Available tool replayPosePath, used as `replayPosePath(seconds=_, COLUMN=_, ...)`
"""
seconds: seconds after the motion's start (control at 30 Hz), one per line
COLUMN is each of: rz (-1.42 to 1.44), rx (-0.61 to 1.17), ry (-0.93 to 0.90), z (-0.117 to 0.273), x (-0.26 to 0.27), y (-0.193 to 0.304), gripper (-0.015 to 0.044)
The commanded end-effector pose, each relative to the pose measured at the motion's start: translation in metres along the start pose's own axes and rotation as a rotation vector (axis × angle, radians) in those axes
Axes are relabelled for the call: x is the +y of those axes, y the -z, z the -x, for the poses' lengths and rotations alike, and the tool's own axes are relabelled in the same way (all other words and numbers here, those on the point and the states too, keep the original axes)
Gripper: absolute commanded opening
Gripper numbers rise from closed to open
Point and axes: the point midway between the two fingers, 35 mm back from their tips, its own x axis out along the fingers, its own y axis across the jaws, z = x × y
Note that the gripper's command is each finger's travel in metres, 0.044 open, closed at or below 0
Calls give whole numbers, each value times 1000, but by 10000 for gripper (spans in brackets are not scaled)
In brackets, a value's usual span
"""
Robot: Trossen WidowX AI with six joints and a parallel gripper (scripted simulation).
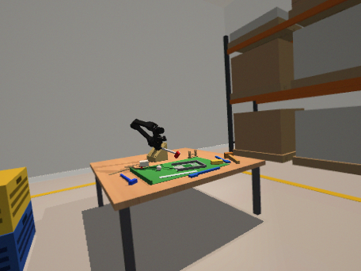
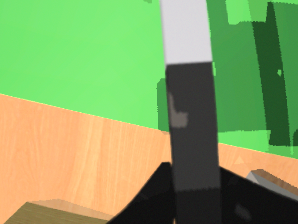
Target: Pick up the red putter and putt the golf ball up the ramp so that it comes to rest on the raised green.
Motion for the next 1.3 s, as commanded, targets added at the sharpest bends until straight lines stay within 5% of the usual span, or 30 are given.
replayPosePath(seconds=0.0, rz=-127, rx=2, ry=25, z=5, x=-19, y=15, gripper=0)
replayPosePath(seconds=0.43, rz=-546, rx=31, ry=118, z=16, x=-69, y=78, gripper=0)
replayPosePath(seconds=1.27, rz=-552, rx=30, ry=121, z=-31, x=-75, y=82, gripper=0)
